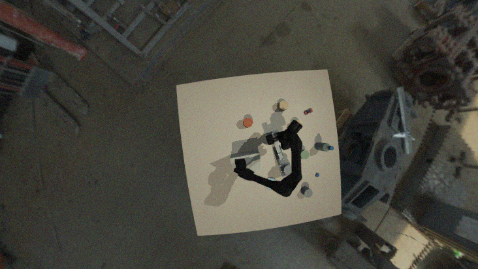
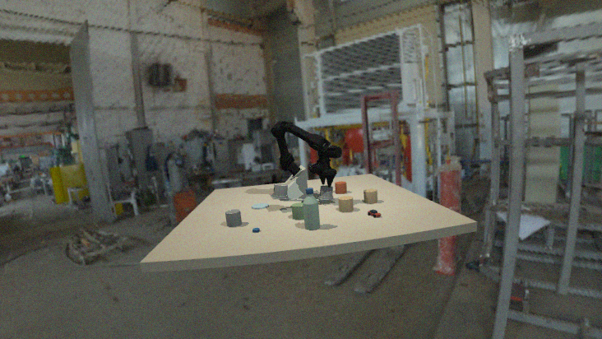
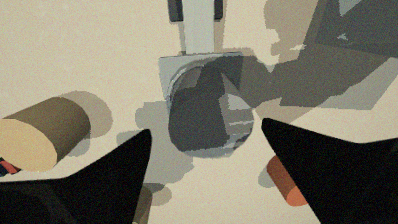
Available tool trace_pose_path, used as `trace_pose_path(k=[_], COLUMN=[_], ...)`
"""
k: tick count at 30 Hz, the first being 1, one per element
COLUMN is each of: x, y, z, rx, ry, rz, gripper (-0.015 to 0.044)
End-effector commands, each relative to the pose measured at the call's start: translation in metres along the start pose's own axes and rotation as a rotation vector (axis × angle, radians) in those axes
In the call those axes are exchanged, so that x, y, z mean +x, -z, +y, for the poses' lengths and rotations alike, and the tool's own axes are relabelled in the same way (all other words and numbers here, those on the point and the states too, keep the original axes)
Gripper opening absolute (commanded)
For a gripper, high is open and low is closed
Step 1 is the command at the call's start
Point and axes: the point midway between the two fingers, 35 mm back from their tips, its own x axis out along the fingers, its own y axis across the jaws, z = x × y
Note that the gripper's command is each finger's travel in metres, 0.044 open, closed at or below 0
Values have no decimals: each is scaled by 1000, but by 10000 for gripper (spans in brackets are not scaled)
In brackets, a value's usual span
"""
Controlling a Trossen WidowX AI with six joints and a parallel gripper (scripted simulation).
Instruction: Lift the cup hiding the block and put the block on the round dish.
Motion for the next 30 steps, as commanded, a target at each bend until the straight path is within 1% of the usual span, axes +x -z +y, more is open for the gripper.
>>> trace_pose_path(k=[1, 28, 30], x=[8, 49, 49], y=[0, -2, -2], z=[-3, -4, -4], rx=[-10, -9, -9], ry=[4, 5, 5], rz=[-9, -12, -12], gripper=[440, 440, 387])
